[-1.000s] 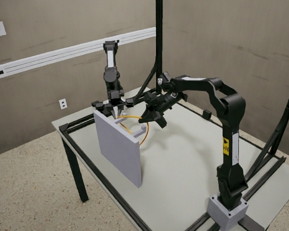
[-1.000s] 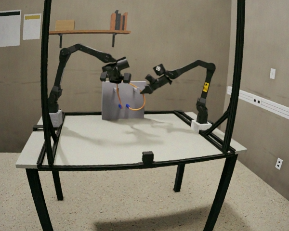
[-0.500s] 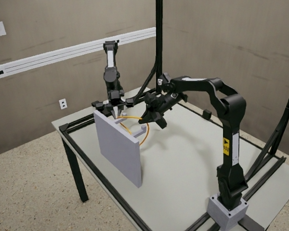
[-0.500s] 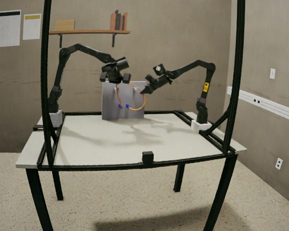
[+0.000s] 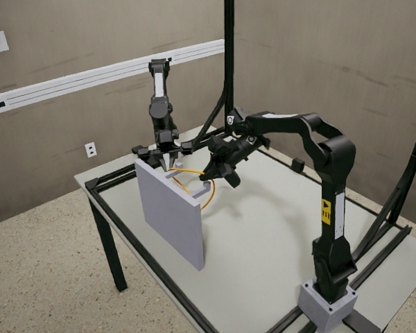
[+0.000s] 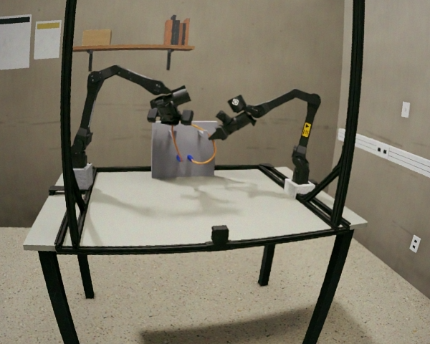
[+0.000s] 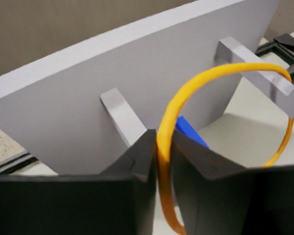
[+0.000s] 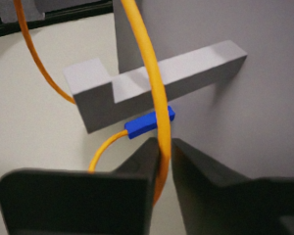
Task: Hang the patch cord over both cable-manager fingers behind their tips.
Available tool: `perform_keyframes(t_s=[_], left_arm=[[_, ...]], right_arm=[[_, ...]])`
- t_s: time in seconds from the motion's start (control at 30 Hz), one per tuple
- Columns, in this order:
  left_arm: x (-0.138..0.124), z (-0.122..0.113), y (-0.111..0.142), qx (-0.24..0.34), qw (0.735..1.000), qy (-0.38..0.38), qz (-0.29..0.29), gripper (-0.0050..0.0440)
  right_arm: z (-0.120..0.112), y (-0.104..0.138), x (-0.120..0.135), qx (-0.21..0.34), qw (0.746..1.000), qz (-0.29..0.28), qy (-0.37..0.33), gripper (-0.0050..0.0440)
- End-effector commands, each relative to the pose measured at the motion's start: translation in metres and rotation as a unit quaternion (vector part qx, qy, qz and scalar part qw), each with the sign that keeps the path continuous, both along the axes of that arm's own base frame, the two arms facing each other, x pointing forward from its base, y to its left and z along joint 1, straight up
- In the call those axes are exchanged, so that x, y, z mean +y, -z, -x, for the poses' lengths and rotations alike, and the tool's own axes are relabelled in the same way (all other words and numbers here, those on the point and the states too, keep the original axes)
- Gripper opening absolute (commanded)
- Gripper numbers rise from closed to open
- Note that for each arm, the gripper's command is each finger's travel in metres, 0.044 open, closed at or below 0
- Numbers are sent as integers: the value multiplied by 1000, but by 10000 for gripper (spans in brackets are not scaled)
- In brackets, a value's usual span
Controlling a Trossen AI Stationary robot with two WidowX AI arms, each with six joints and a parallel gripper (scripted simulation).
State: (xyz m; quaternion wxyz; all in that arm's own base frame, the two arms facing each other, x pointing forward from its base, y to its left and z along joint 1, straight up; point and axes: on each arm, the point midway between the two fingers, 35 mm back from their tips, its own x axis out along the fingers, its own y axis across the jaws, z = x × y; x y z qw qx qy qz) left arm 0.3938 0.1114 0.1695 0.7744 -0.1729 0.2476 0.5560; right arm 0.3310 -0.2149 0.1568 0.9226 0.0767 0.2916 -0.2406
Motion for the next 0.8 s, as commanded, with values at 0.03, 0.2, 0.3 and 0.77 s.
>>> perform_keyframes(t_s=[0.03,0.2,0.3,0.77], left_arm=[[2,5,-10,-15,1000,0,2,25],[3,6,-9,-14,1000,0,2,25],[4,8,-8,-13,1000,-1,2,25],[6,15,-2,-10,1000,-1,2,25]], right_arm=[[-1,-10,-1,-11,1000,8,0,40],[-1,-10,-1,-11,1000,8,0,40],[-1,-10,-1,-11,1000,8,0,40],[-1,-10,-1,-11,1000,8,0,40]])
